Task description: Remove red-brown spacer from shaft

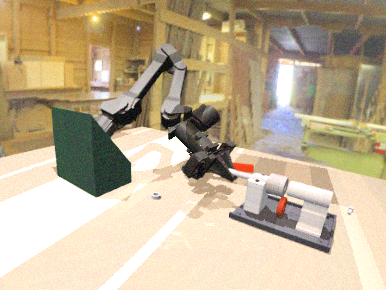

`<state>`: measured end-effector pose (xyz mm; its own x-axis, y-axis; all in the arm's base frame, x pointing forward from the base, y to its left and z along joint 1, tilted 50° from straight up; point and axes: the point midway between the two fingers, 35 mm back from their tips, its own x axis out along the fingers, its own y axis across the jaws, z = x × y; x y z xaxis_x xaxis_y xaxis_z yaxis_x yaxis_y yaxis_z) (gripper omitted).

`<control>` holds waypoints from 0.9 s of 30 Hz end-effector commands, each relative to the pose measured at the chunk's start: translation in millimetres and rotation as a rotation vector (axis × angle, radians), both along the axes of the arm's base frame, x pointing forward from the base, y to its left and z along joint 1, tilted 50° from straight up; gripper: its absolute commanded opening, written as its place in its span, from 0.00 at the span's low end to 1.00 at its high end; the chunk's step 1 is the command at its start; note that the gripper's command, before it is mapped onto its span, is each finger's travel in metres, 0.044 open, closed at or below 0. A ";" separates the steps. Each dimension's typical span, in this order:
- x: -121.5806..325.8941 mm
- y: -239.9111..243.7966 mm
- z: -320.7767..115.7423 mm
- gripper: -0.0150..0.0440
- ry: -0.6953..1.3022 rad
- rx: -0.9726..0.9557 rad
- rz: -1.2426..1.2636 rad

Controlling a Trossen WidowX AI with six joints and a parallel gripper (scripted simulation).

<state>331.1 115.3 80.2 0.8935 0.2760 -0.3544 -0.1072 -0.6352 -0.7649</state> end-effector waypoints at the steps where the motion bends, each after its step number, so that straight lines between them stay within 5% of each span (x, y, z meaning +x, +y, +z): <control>1: 2.3 -0.5 0.7 0.25 -0.001 0.000 -0.003; 27: 9.7 -1.4 0.5 0.25 -0.002 0.000 -0.003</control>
